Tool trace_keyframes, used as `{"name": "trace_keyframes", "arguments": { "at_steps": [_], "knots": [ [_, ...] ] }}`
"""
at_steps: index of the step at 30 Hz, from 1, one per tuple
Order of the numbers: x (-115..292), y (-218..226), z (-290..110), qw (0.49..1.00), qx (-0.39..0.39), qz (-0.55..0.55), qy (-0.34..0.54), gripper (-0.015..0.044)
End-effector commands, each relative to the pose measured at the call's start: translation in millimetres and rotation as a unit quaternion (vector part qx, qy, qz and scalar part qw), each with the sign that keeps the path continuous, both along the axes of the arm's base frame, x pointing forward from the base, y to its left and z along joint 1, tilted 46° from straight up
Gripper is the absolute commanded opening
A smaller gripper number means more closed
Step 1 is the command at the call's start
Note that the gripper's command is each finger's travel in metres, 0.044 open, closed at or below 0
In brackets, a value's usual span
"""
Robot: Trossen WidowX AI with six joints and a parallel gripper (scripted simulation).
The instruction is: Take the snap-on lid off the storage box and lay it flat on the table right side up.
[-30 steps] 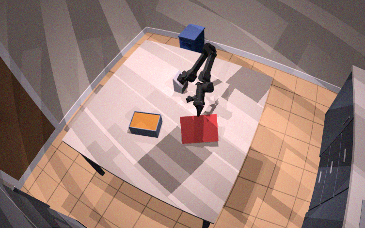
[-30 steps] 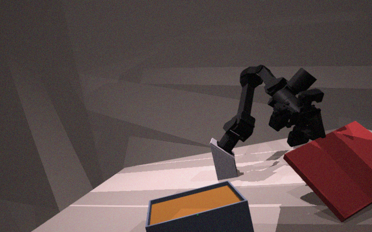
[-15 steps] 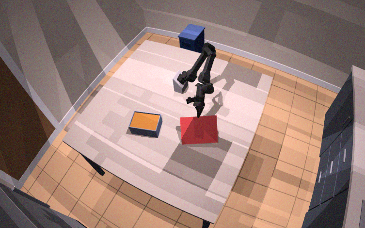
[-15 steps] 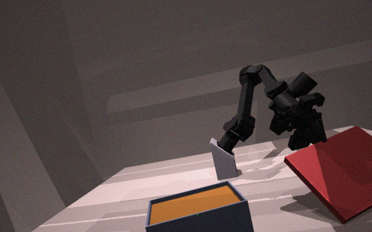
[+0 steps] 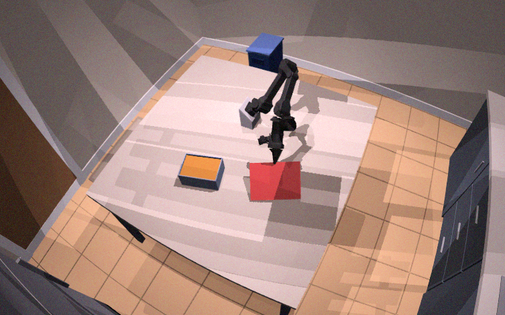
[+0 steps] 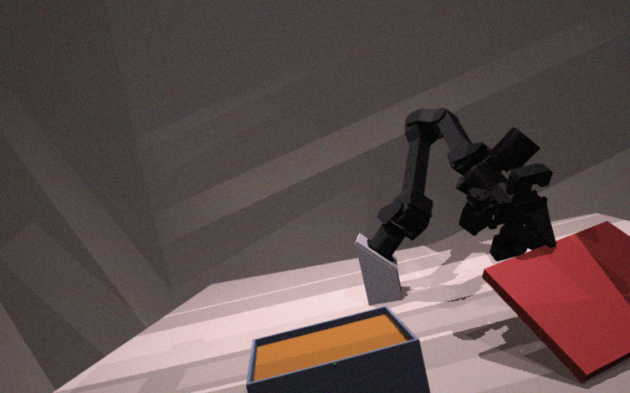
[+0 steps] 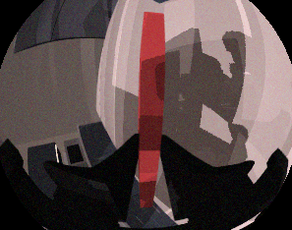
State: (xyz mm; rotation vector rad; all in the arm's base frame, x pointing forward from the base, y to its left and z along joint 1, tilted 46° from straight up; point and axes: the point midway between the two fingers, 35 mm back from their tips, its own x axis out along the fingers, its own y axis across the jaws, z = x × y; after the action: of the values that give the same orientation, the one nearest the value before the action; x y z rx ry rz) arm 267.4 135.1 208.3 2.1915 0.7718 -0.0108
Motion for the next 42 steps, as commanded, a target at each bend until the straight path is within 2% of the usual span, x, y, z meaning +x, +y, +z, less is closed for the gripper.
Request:
{"name": "trace_keyframes", "arguments": {
  "at_steps": [1,42],
  "knots": [
    [-1.4,4.4,-15.6,1.000,-0.002,0.004,0.022,0.0000],
    [1.1,27.9,-38.6,1.000,-0.001,0.004,0.022,0.0000]
  ]
}}
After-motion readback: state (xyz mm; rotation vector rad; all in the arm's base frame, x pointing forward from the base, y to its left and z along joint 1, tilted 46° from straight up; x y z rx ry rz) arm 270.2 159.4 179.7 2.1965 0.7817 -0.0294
